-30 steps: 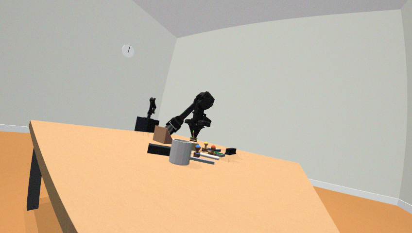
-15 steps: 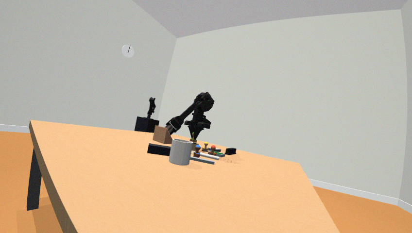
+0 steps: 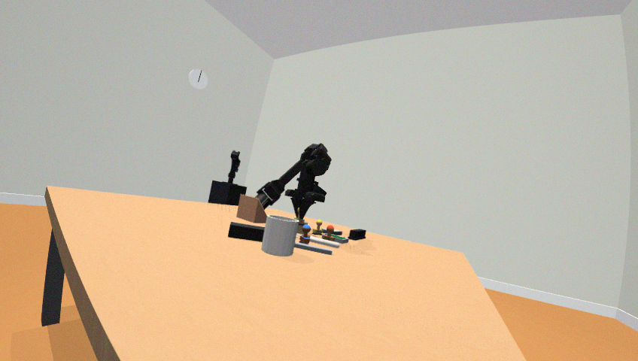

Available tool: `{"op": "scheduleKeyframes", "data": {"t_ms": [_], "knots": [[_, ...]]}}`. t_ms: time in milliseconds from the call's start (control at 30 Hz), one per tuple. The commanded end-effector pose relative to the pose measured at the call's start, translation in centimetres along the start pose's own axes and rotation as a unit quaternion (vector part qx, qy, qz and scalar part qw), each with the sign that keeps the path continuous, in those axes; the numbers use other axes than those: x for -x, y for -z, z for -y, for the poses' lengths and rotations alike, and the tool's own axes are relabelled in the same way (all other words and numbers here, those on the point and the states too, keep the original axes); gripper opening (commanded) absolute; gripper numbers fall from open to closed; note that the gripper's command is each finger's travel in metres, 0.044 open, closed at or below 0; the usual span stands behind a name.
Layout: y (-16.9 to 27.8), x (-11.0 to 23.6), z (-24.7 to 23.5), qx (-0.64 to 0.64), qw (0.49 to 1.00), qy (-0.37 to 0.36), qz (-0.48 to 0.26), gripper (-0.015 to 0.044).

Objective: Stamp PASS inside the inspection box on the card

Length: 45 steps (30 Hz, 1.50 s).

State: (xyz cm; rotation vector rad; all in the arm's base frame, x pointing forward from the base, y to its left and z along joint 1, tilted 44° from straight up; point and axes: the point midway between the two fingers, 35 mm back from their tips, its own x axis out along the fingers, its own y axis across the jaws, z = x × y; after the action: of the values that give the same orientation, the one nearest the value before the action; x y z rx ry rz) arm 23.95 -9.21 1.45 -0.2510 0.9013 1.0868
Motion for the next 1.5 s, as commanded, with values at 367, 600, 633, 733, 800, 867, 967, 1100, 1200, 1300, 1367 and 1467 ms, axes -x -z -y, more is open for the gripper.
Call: {"op": "scheduleKeyframes", "data": {"t_ms": [367,600,633,733,800,867,967,1100,1200,1300,1367,1467], "knots": [[-0.1,-1.1,-0.1,-0.002,1.0,-0.001,0.003,0.0],[-0.1,-1.6,-0.1,-0.002,1.0,-0.001,0.004,0.0],[-0.1,-1.6,-0.1,-0.002,1.0,-0.001,0.004,0.0],[-0.1,-1.8,-0.2,-0.002,1.0,-0.001,0.004,0.0],[-0.1,-2.0,-0.2,-0.002,1.0,-0.001,0.004,0.0],[-0.1,-2.1,-0.2,-0.002,1.0,-0.001,0.005,0.0],[-0.1,-2.3,-0.2,-0.002,1.0,-0.001,0.005,0.0],[-0.1,-2.5,-0.2,-0.002,1.0,-0.001,0.005,0.0],[-0.1,-2.7,-0.3,-0.002,1.0,-0.001,0.005,0.0],[-0.1,-2.9,-0.3,-0.002,1.0,-0.001,0.006,0.0],[-0.1,-3.1,-0.3,-0.002,1.0,-0.001,0.006,0.0],[-0.1,-3.3,-0.3,-0.002,1.0,-0.001,0.006,0.0]]}}
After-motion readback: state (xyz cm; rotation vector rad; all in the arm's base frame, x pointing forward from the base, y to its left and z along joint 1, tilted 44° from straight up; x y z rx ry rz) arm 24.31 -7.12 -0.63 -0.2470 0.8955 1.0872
